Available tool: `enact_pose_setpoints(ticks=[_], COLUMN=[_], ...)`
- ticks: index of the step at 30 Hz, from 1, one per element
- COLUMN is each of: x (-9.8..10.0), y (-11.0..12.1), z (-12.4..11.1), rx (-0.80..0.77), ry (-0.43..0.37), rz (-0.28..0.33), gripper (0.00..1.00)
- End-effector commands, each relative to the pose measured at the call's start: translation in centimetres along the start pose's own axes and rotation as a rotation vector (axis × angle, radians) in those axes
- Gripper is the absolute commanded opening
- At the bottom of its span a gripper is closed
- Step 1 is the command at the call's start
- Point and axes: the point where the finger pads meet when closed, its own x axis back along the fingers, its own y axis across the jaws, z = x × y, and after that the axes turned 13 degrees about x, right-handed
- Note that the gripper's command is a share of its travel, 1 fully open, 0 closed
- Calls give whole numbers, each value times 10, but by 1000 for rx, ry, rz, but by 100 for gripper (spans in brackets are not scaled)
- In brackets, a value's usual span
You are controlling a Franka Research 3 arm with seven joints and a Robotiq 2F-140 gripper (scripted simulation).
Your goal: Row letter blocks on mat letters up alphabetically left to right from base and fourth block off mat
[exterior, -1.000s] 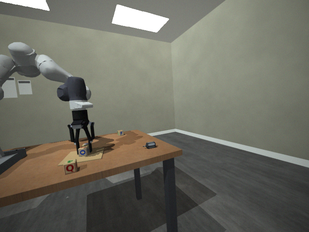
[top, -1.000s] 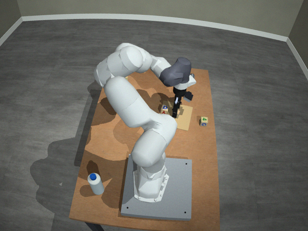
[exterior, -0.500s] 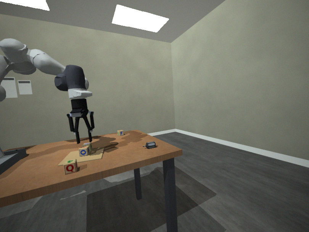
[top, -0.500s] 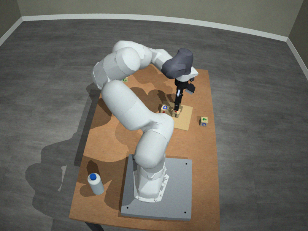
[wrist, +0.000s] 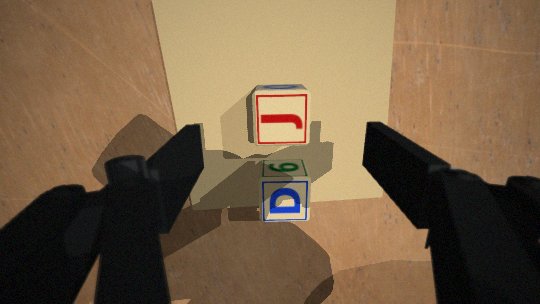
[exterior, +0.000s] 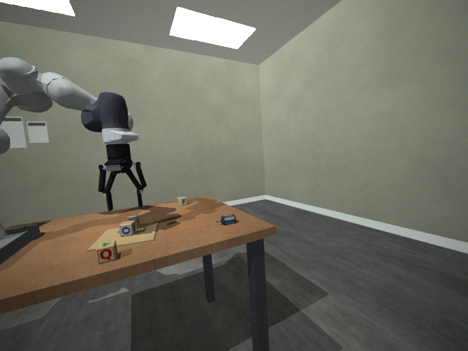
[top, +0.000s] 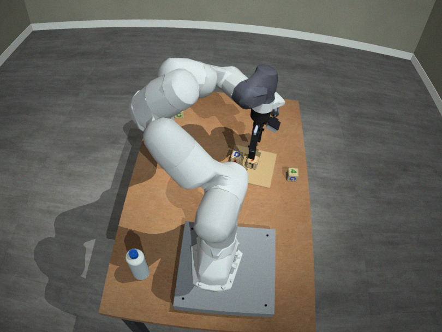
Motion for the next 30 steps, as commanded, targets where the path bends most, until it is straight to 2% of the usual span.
enact_pose_setpoints(ticks=[1,18,30], x=[0,1,29], y=[2,0,-42], z=[-1,-1,-2], rx=[-9,-17,-224], ry=[-1,0,18], rz=[-7,-5,44], gripper=[100,100,100])
